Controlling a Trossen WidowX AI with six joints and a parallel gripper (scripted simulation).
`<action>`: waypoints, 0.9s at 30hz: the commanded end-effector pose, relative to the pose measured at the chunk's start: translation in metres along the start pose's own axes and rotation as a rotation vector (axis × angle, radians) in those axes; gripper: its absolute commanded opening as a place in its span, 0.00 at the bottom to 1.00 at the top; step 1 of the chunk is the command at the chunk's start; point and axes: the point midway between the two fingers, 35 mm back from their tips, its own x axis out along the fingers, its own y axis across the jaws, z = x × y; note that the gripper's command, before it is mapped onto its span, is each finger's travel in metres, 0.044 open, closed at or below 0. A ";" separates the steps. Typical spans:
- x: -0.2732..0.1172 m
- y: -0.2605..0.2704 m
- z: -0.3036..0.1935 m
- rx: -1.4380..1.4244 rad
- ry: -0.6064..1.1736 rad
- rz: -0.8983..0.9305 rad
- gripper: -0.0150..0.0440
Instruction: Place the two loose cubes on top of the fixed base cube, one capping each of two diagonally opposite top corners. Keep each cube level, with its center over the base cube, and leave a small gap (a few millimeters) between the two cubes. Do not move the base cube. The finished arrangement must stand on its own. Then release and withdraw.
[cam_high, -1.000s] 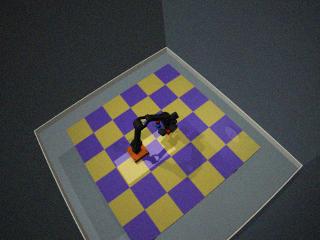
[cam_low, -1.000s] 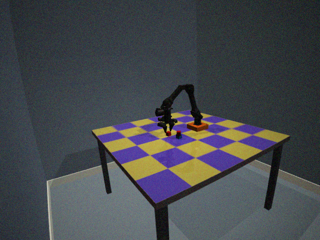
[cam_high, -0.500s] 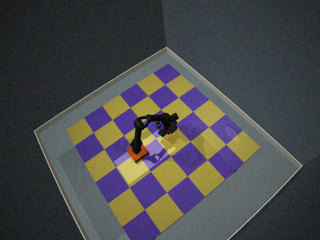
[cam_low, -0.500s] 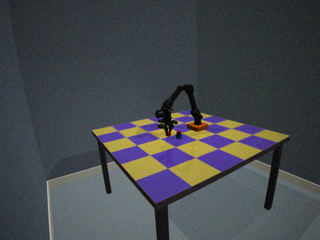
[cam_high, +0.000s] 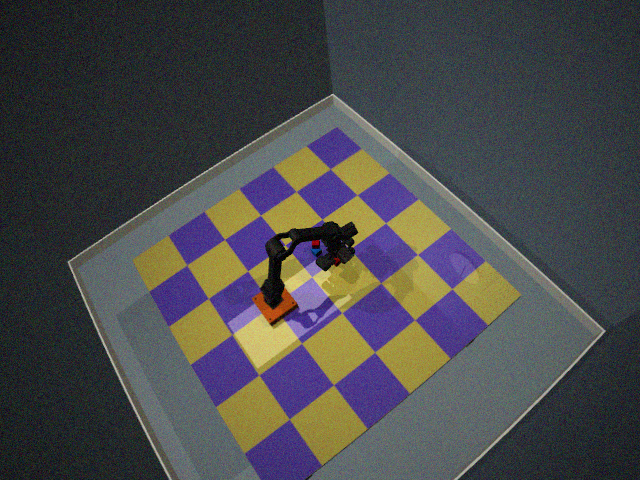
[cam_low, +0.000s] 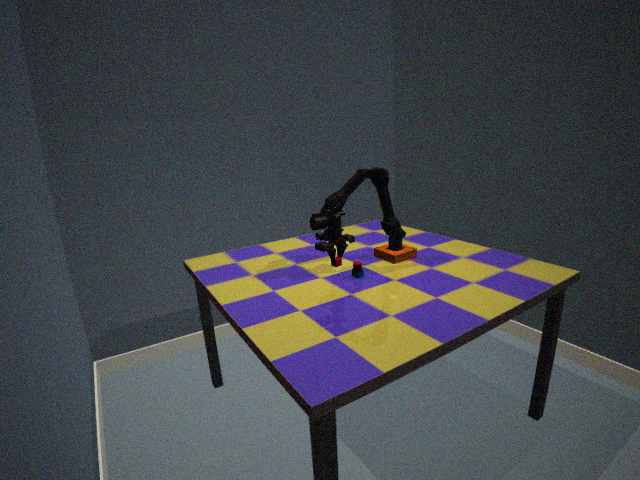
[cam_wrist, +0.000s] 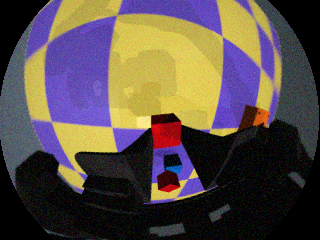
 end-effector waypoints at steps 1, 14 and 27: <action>-0.012 0.003 0.000 0.005 0.001 0.007 0.43; -0.054 0.002 0.000 0.005 0.001 0.007 0.43; -0.081 -0.002 -0.004 -0.054 0.001 0.007 0.43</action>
